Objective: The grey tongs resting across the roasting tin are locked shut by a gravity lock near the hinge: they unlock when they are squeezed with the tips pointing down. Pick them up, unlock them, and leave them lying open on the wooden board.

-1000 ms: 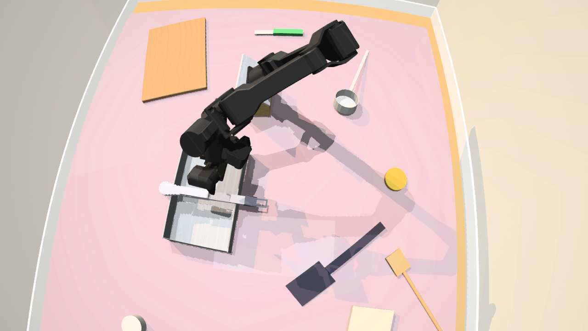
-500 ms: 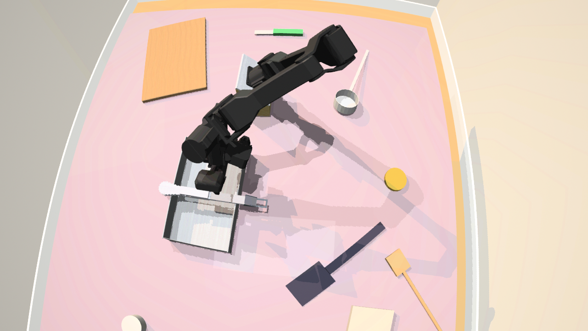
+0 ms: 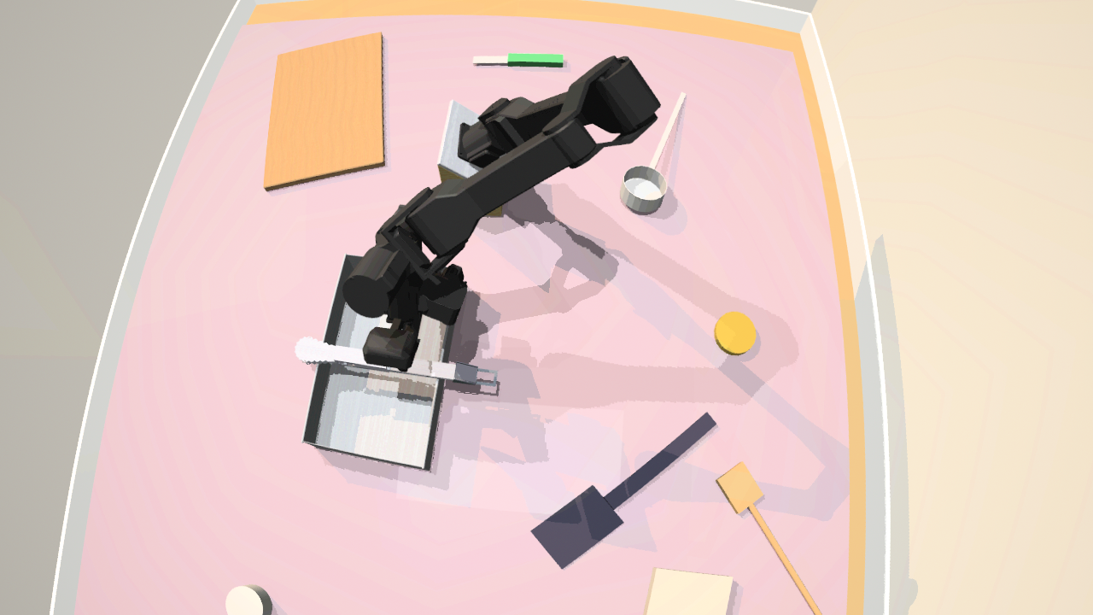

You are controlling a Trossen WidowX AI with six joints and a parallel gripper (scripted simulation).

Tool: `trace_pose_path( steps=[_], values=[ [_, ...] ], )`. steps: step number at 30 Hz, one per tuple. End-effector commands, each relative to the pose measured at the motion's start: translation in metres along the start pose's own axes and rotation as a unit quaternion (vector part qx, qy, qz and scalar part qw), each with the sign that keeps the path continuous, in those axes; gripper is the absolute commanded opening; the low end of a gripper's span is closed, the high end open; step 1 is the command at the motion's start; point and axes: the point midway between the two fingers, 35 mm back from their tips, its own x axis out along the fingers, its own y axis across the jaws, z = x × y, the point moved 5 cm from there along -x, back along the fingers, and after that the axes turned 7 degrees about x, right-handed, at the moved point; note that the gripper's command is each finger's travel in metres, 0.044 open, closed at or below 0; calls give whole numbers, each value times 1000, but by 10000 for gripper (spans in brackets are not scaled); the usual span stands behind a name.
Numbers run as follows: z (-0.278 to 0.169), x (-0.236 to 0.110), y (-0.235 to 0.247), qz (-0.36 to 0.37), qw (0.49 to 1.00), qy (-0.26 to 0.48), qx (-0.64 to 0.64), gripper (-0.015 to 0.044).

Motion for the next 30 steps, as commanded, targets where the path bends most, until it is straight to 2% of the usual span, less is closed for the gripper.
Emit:
trace_pose_path(
  steps=[1, 30],
  values=[
    [-1, 8, 0, 2, 1000, 2, 2, 260],
    [2, 55, 2, 0, 1000, -1, 3, 260]
  ],
)
